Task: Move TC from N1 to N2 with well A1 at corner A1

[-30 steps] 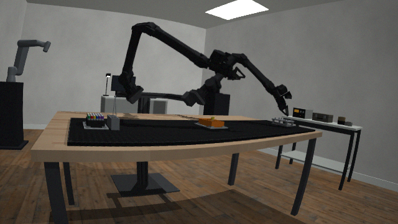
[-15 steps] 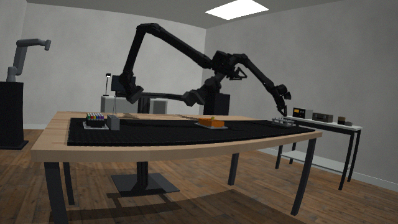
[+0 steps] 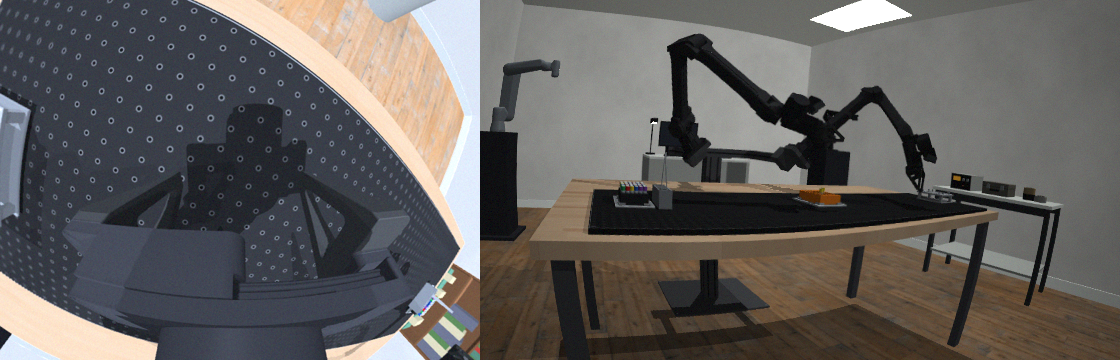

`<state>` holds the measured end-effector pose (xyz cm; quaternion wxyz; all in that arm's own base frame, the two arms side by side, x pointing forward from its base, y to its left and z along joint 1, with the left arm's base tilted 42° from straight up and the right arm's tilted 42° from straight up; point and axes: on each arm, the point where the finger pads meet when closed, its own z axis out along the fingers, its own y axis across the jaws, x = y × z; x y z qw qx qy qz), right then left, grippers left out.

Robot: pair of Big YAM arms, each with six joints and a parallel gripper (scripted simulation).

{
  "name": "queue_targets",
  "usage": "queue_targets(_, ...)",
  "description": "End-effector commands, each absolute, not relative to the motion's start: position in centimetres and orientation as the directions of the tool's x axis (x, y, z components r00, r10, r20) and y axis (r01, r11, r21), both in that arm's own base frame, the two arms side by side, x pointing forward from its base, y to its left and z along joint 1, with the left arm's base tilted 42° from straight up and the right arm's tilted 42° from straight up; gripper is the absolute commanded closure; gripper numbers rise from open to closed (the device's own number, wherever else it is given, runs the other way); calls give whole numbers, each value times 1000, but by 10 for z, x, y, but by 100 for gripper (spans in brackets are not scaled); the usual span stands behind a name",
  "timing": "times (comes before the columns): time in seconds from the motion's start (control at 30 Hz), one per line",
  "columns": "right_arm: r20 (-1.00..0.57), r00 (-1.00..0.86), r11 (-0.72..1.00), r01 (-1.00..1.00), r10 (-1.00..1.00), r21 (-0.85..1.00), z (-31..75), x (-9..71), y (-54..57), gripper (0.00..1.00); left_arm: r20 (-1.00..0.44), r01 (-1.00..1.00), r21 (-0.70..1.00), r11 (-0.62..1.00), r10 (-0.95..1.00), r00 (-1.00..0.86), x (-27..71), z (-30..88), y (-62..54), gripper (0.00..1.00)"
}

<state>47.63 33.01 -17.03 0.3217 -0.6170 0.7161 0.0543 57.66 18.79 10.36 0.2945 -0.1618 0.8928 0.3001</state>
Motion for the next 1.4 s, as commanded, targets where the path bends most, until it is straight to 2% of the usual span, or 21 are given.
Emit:
queue_targets(0.0, -536, 13, 206, -916, -844, -346, -129, 465, 251, 0, -548, -415, 415, 810, -142, -824, 584, 47, 112, 0)
queue_targets(0.13, -541, 10, 205, -919, -841, -337, -123, 454, 231, 0, -511, -388, 425, 818, -137, -848, 579, 28, 90, 0)
queue_targets(0.17, -542, 11, 203, -921, -840, -334, -120, 448, 220, 0, -458, -352, 441, 826, -130, -879, 567, 1, 59, 0)
queue_targets(0.63, -608, -11, 236, -927, -794, -293, -84, 356, 126, 0, -160, -113, 593, 797, -21, -987, 469, -114, -66, 0)
queue_targets(0.7, -608, -11, 236, -927, -794, -293, -84, 356, 126, 0, -160, -113, 593, 797, -21, -987, 469, -114, -66, 0)
queue_targets(0.8, -619, -14, 246, -925, -785, -291, -81, 355, 123, 0, -41, 10, 670, 742, 49, -998, 419, -148, -96, 0)
queue_targets(1.37, -619, -23, 250, -926, -785, -283, -85, 357, 123, 0, -47, -6, 668, 745, 34, -998, 422, -143, -93, 0)
